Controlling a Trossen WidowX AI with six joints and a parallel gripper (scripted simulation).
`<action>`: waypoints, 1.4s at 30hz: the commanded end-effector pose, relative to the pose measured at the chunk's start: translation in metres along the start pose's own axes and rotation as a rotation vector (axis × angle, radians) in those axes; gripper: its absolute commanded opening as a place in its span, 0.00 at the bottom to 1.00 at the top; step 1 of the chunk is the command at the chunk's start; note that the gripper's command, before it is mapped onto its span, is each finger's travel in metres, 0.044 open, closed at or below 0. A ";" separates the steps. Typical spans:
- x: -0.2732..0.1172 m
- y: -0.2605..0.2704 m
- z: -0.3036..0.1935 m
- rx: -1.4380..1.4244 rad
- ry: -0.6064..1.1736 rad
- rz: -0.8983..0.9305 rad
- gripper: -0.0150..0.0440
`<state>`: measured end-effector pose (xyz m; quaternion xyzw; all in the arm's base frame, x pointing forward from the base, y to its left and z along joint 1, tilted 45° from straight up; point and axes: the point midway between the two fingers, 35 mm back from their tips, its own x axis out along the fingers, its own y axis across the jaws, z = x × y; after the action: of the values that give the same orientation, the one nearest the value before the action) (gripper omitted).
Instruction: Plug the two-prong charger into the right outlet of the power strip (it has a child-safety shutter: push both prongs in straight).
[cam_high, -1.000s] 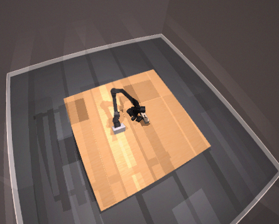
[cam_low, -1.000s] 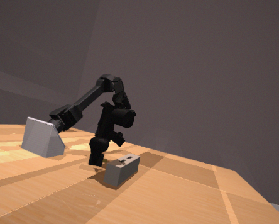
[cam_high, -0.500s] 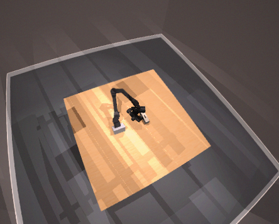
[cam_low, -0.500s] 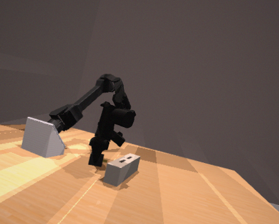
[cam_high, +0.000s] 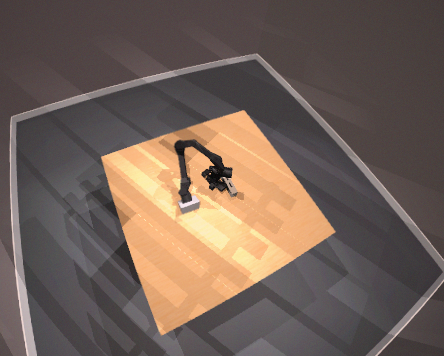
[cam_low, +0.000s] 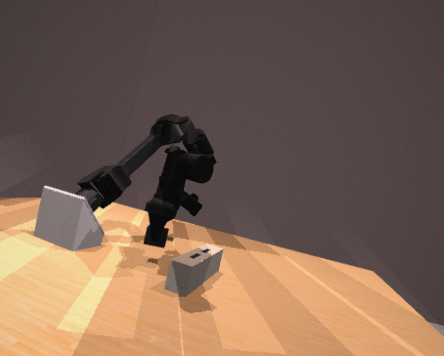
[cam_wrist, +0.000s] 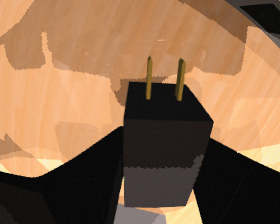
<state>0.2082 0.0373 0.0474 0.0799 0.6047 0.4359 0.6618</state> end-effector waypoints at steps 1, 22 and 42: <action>-0.012 0.000 -0.002 -0.005 0.001 -0.001 0.25; 0.017 -0.026 -0.012 0.254 -0.002 0.015 0.25; 0.026 -0.041 -0.001 0.350 -0.002 0.020 0.25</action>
<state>0.2191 0.0289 0.0020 0.1983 0.6697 0.3321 0.6339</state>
